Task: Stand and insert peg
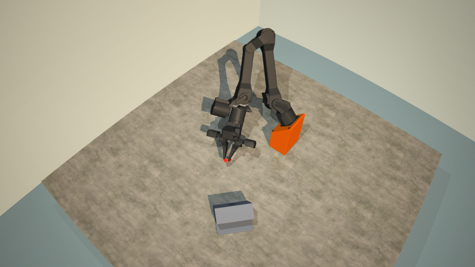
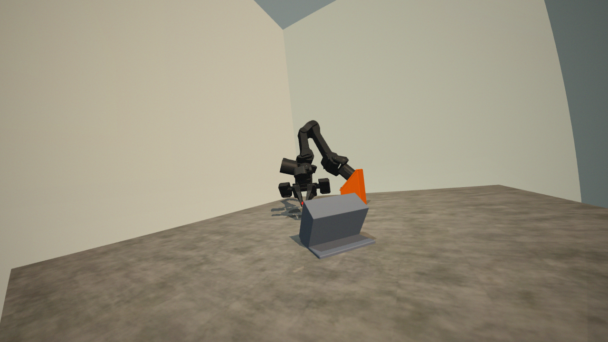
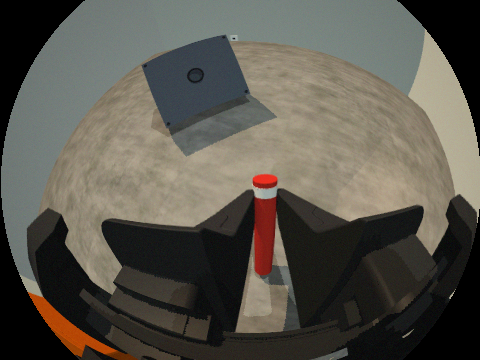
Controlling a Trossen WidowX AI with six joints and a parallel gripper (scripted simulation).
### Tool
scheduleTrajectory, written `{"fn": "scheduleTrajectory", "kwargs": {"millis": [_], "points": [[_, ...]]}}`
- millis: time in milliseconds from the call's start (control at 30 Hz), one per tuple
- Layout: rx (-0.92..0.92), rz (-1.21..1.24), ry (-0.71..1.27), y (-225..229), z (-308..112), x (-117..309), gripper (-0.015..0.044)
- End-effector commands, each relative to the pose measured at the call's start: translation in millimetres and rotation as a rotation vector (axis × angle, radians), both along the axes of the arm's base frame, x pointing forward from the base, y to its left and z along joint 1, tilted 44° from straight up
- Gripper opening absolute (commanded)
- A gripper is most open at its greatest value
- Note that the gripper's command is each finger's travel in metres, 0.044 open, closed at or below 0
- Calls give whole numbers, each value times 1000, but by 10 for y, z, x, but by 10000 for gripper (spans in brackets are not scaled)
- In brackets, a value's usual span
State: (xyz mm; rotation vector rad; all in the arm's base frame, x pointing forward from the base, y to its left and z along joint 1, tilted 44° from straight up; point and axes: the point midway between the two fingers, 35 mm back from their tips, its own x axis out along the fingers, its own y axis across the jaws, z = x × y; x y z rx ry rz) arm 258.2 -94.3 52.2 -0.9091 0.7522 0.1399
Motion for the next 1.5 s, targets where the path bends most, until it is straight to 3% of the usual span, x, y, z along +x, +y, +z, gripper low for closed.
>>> {"fn": "scheduleTrajectory", "kwargs": {"millis": [0,1467], "points": [[12,22,-16,1,-5,-33,49],[168,277,-249,-96,55,-311,49]]}}
